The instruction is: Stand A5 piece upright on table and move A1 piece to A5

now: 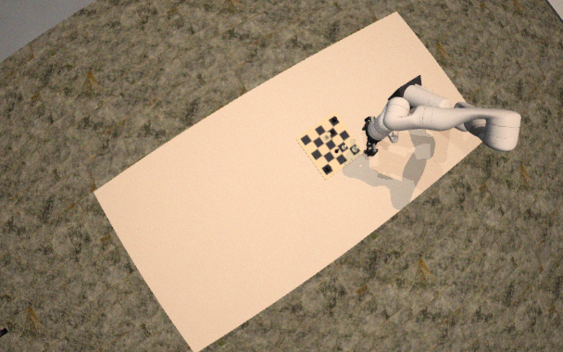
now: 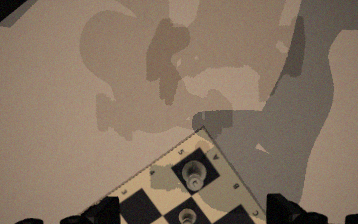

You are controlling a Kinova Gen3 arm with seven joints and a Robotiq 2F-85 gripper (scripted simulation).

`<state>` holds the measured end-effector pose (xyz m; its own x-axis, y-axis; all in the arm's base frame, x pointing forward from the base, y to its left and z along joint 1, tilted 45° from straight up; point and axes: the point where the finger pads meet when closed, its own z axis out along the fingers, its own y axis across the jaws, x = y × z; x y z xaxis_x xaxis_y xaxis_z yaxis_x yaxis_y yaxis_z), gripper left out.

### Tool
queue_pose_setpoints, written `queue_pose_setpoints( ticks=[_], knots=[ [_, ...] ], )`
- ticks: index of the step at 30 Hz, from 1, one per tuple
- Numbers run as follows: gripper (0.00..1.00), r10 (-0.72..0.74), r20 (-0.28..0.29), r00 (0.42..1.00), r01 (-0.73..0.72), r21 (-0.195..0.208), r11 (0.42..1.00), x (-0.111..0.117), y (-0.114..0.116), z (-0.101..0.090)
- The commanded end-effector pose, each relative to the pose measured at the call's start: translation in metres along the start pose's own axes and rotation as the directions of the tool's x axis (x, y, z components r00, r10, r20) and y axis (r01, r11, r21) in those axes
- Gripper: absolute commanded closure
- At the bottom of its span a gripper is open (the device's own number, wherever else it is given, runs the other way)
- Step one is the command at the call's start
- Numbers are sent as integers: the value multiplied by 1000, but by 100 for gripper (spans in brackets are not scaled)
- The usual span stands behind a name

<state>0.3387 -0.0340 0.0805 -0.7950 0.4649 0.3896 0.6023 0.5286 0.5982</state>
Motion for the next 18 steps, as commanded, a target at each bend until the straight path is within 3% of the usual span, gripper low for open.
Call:
queue_pose_setpoints(
  ticks=[1, 8, 18],
  knots=[
    [0, 52, -1, 999, -52, 7, 999, 1, 2, 3],
    [0, 187, 9, 982, -187, 6, 982, -1, 2, 4],
    [0, 217, 12, 976, -218, 6, 976, -2, 2, 5]
  ],
)
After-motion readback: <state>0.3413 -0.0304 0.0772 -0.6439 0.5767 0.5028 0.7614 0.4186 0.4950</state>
